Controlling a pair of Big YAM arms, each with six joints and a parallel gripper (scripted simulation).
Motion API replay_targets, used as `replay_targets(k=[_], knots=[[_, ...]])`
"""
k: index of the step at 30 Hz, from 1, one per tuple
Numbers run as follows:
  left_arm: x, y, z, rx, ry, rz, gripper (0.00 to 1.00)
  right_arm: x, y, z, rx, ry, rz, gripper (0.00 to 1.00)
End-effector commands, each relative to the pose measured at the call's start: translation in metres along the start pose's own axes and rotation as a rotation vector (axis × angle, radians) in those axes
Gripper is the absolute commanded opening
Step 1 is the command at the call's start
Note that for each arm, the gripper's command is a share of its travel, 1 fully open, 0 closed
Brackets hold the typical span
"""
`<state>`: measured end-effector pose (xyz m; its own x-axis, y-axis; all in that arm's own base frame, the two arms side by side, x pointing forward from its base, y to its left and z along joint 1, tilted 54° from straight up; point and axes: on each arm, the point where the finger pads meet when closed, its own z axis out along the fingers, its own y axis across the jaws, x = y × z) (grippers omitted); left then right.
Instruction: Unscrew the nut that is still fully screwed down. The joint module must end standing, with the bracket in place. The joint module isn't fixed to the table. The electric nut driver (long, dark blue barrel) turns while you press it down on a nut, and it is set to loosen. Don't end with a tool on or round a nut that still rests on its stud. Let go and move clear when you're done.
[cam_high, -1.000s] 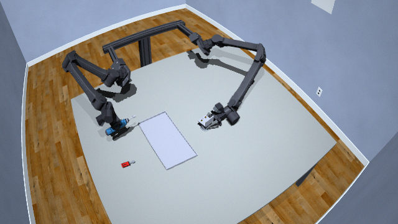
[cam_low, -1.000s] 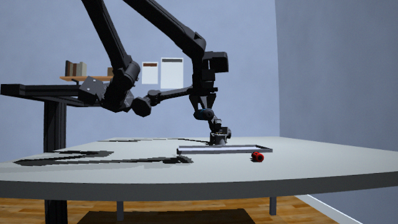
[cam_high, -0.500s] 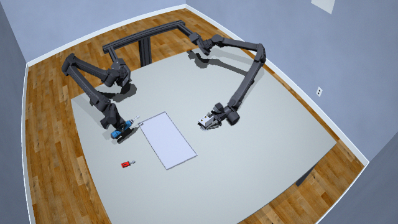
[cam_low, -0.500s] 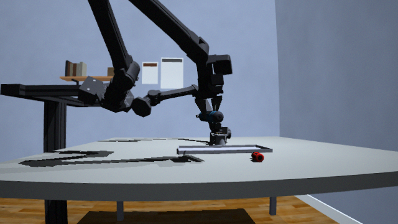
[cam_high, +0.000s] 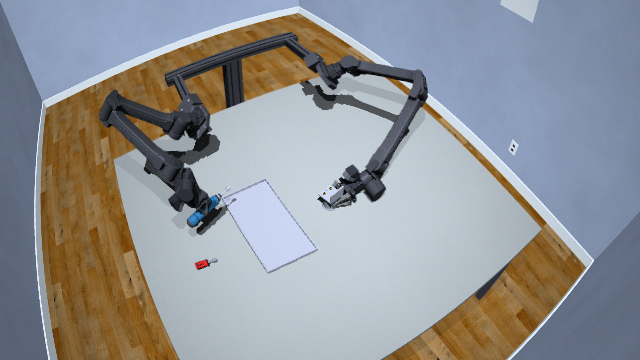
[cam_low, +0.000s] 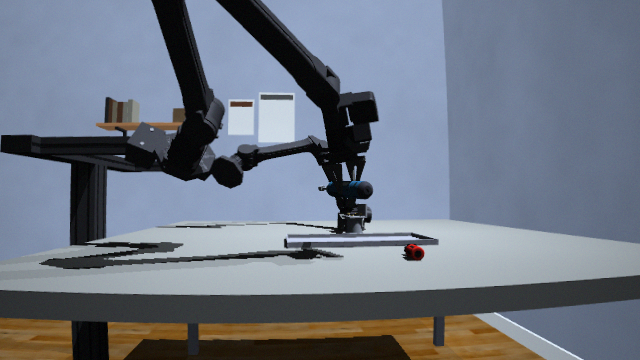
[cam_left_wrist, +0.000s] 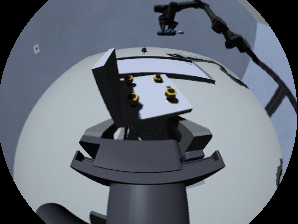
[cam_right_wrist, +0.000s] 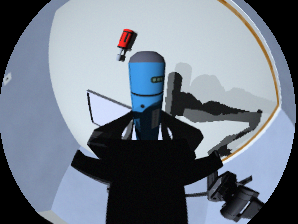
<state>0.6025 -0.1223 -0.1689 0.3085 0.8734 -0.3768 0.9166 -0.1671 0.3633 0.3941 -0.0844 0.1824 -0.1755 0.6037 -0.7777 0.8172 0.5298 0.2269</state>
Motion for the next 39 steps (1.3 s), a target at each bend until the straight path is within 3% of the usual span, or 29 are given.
replay_targets(k=[1, 10, 22, 27, 39], knots=[[-0.005, 0.004, 0.001, -0.005, -0.002, 0.010, 0.59, -0.002, 0.037, -0.003, -0.079, -0.010, -0.052, 0.42], [-0.005, 0.004, 0.001, -0.005, -0.002, 0.010, 0.59, 0.003, 0.051, -0.002, -0.119, -0.010, -0.091, 0.42], [-0.005, 0.004, 0.001, -0.005, -0.002, 0.010, 0.59, 0.034, 0.091, 0.009, -0.215, -0.001, -0.239, 0.42], [-0.005, 0.004, 0.001, -0.005, -0.002, 0.010, 0.59, 0.030, 0.092, 0.006, -0.222, -0.007, -0.231, 0.42], [-0.005, 0.004, 0.001, -0.005, -0.002, 0.010, 0.59, 0.066, 0.129, 0.014, -0.321, -0.011, -0.379, 0.42]])
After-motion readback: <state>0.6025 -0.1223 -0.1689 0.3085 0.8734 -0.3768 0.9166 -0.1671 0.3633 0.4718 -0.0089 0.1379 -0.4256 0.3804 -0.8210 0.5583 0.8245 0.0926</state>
